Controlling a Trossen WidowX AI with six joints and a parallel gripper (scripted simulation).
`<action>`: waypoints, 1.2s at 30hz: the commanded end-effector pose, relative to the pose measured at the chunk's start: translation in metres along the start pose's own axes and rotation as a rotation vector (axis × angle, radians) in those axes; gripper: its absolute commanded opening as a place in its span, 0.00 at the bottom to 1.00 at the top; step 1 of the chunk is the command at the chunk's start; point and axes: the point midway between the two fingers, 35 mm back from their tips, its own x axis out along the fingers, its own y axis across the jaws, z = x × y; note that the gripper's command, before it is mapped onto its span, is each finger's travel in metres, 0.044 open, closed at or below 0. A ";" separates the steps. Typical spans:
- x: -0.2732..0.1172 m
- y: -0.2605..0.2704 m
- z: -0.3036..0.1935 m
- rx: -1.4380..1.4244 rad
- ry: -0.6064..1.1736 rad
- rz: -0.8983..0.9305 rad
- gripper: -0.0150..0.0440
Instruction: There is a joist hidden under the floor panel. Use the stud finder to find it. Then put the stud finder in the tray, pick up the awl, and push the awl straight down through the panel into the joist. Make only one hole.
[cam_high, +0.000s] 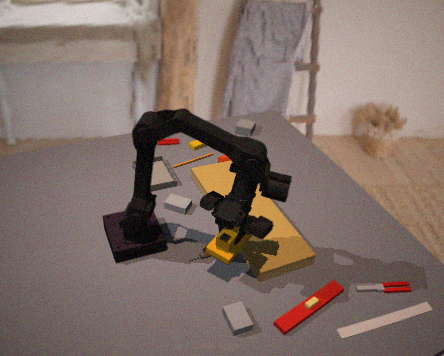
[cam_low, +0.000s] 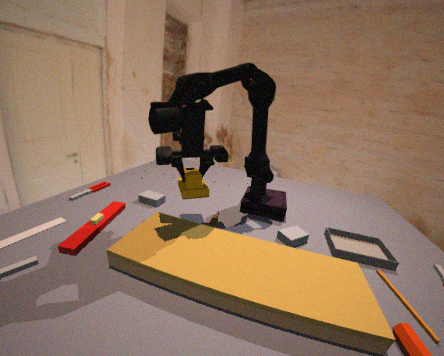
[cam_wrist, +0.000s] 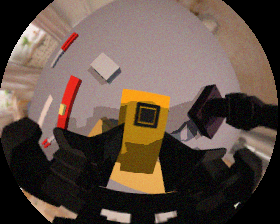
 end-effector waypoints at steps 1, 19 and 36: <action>-0.004 0.007 -0.006 -0.126 0.026 0.024 0.25; -0.013 0.030 -0.033 -0.759 0.093 0.131 0.25; -0.023 0.050 -0.058 -1.358 0.098 0.278 0.25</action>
